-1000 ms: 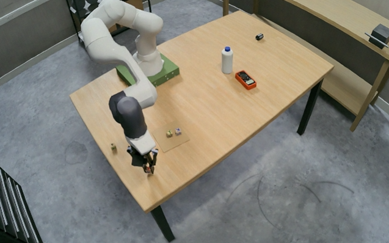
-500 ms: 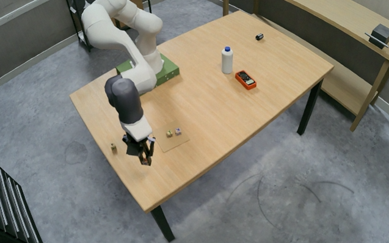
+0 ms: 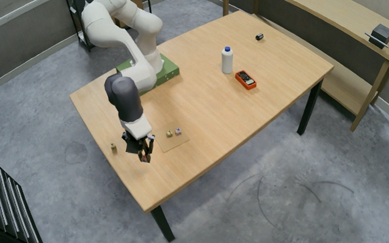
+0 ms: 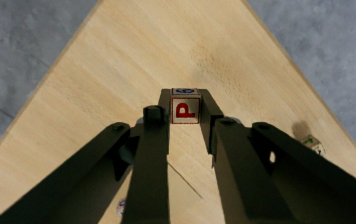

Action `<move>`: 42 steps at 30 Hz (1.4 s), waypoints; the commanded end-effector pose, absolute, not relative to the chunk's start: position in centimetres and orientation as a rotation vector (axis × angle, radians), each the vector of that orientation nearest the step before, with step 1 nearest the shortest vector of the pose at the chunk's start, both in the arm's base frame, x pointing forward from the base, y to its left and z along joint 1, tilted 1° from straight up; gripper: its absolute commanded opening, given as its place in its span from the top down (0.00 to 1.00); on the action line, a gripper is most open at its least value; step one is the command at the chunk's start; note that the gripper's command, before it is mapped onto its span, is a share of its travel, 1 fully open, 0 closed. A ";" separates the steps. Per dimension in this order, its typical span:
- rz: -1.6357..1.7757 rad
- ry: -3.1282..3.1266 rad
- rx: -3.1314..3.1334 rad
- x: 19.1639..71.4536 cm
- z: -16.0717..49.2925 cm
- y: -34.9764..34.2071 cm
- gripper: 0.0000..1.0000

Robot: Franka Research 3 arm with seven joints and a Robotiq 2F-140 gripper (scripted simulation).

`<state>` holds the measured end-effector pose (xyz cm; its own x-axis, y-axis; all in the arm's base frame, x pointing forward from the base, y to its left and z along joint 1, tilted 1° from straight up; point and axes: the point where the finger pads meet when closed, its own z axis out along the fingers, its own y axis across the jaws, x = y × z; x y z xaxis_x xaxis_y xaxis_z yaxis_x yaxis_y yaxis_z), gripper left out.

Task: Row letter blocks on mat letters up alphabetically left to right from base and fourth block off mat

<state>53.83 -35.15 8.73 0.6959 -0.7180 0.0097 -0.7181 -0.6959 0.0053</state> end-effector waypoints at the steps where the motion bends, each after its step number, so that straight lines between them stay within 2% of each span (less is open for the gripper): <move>1: 0.026 -1.371 2.801 53.4 9.6 -33.9 0.78; 42: 0.084 -2.067 2.317 48.6 11.4 -27.4 0.78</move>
